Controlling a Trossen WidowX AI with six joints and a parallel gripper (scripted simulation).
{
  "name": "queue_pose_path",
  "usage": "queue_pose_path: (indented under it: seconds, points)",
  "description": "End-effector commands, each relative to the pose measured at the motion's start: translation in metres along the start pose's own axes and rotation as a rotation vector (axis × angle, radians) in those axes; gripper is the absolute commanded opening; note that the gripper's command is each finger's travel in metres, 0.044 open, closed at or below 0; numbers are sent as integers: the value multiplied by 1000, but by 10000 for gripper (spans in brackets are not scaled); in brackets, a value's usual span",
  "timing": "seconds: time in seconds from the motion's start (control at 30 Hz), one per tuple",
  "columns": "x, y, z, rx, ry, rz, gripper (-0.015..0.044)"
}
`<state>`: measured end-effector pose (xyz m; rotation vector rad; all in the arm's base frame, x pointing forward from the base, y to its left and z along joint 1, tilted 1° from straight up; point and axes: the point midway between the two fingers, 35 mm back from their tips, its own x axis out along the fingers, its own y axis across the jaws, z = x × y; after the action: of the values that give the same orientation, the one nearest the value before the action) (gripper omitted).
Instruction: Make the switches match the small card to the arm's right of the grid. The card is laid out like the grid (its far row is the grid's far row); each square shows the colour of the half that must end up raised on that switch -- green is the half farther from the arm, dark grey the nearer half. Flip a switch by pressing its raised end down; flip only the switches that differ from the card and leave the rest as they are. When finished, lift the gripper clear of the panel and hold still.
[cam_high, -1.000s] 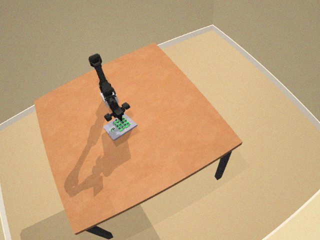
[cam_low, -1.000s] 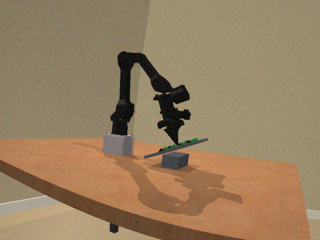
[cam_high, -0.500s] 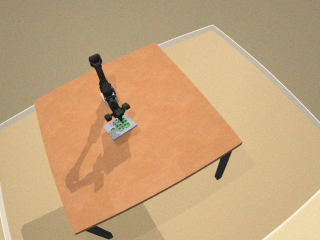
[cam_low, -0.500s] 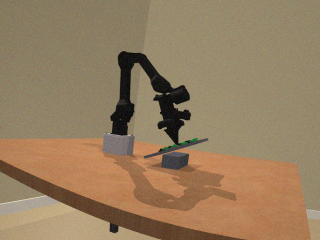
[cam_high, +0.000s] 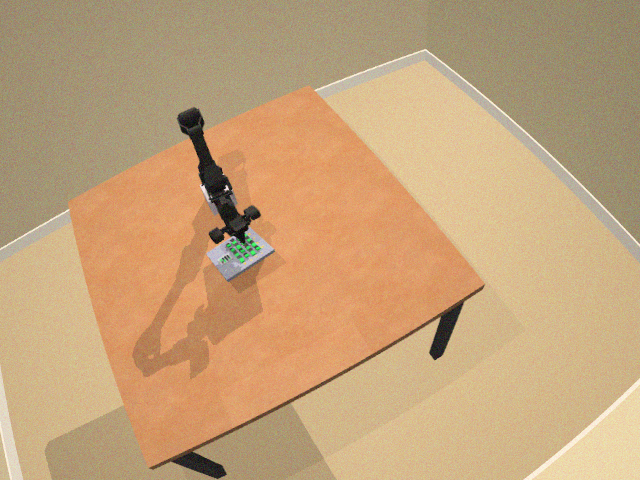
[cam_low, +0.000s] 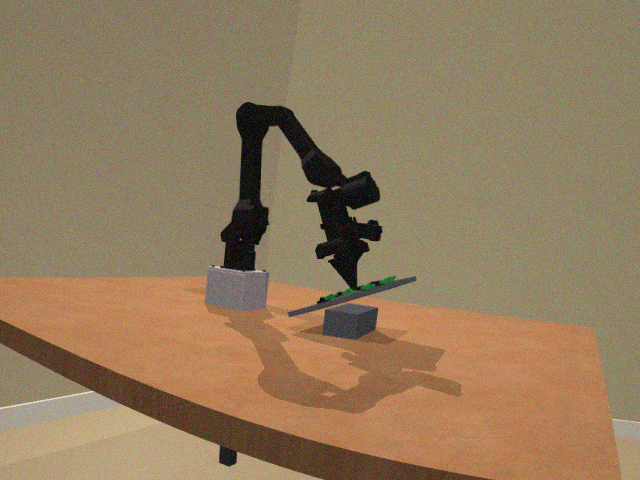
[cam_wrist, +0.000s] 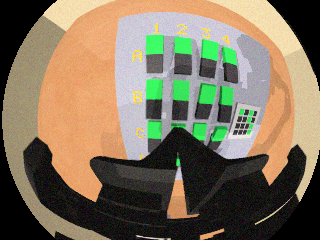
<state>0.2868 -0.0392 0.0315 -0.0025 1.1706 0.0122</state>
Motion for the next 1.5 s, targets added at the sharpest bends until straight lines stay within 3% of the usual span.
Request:
queue_pose_path:
  seconds: [0.0,0.47,0.73,1.2,1.47]
  points:
    - [3,0,-1,5,8,-3,0]
    - [5,0,-1,5,8,-3,0]
    - [-62,0,-3,5,-17,-3,0]
    - [-60,0,-44,5,-13,-3,0]
    - [-26,0,-42,5,11,-3,0]
